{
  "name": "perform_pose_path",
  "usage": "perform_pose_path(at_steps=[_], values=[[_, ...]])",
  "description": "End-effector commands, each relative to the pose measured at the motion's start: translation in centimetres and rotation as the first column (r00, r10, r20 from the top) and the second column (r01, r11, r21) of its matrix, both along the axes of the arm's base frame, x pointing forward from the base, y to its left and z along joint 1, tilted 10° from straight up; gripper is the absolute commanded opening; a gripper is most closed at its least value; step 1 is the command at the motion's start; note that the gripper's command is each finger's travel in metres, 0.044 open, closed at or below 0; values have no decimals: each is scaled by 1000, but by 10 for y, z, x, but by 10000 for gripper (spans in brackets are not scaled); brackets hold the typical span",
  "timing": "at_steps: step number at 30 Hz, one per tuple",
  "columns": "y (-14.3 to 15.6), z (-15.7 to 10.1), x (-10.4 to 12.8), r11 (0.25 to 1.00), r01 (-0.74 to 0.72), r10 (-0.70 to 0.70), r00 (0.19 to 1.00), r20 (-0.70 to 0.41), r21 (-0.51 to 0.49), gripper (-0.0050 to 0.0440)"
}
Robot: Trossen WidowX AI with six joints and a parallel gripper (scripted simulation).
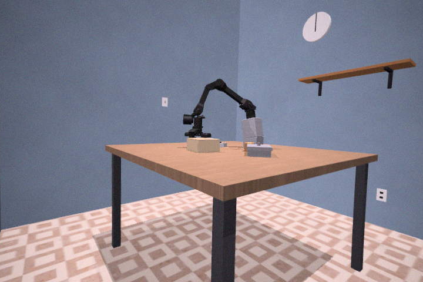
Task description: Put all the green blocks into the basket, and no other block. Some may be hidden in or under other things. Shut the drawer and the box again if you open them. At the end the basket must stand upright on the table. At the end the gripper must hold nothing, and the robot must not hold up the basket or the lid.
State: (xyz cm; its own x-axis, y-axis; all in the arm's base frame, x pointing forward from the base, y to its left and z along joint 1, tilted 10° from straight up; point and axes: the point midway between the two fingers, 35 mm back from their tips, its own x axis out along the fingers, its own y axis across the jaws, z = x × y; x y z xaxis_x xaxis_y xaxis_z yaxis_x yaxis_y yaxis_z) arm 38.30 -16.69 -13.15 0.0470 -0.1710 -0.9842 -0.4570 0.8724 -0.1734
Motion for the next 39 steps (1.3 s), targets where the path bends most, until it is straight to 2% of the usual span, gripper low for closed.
perform_pose_path(at_steps=[1,15,22,26,39], values=[[1,-4,-1,1000,-5,5,1000,-5,6,0],[1,-4,-1,1000,-5,5,1000,-5,6,0],[4,15,-2,1000,-5,5,1000,-5,6,0],[4,16,-2,1000,-5,5,1000,-5,6,0],[19,101,-5,1000,-5,5,1000,-5,6,0]])
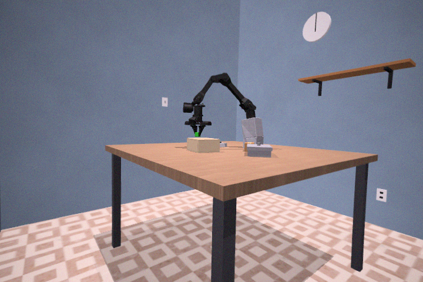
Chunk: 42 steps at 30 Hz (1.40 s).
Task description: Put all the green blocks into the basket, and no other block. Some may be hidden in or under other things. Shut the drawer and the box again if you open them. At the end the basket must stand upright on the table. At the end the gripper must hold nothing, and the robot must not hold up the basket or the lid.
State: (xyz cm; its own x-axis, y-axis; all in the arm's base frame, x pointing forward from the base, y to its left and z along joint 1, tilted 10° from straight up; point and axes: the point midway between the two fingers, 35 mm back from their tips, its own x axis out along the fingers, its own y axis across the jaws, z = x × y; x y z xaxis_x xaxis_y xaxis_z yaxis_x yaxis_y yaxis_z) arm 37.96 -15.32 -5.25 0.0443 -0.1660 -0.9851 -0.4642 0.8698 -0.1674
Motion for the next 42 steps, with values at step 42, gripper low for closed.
perform_pose_path(at_steps=[42], values=[[-37,47,-168,-196,950,-968,-227,107,243,0]])
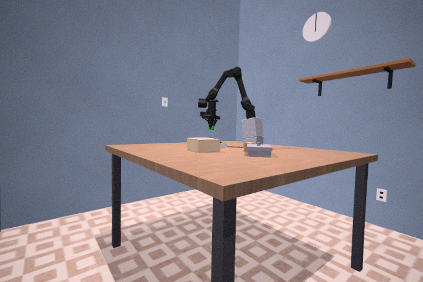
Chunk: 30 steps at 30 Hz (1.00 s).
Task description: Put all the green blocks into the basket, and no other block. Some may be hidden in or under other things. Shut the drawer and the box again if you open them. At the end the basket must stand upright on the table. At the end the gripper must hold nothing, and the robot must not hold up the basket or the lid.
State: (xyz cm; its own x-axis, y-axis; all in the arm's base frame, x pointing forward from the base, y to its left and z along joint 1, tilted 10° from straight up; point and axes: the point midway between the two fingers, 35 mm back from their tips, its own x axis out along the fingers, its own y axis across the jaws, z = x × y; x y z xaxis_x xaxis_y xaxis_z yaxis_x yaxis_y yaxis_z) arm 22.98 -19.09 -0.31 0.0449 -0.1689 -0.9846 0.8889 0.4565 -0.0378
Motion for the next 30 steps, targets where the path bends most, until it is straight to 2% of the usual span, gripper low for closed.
perform_pose_path(at_steps=[1,2,5,9,11,14,17,21,26,28,30], values=[[0,-2,-18,960,281,-281,959,43,23,0],[0,-2,-18,939,343,-344,938,53,29,0],[2,-4,-48,854,519,-521,850,79,51,0],[2,-4,-49,703,706,-711,695,104,85,0],[2,-4,-49,703,706,-711,695,104,85,0],[8,-6,-78,550,827,-834,539,117,115,0],[8,-6,-78,380,913,-923,364,125,148,0],[8,-6,-78,380,913,-923,364,125,148,0],[2,-39,-76,380,913,-923,364,125,148,0],[2,-39,-76,380,913,-923,364,125,148,0],[0,-52,-76,380,913,-923,364,125,148,0]])
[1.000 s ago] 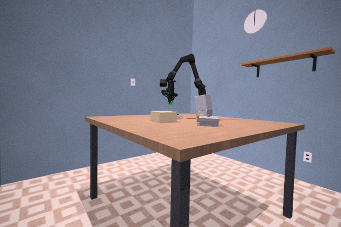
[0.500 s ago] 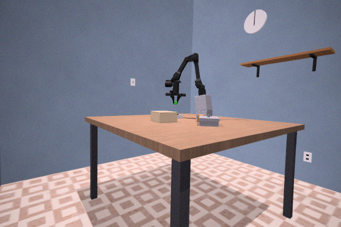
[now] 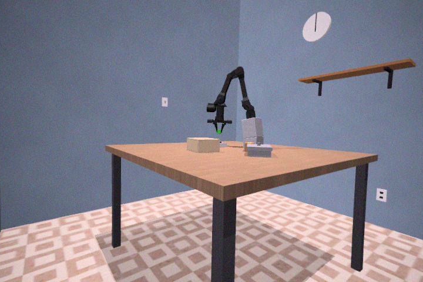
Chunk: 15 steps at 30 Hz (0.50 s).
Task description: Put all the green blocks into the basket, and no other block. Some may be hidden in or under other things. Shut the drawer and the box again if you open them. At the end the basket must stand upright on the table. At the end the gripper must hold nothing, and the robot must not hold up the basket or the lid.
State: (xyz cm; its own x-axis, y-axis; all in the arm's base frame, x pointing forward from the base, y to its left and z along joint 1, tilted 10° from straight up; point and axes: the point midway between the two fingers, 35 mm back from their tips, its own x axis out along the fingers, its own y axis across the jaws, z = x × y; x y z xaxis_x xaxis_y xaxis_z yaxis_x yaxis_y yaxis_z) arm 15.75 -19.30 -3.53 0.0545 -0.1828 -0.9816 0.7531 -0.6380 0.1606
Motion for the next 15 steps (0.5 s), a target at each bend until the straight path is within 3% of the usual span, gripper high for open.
perform_pose_path(at_steps=[1,5,15], values=[[1,-27,-3,1000,11,-11,1000,-10,19,0],[-3,-53,-2,1000,11,-11,1000,-10,19,0],[-3,-53,-2,1000,11,-11,1000,-10,19,0]])
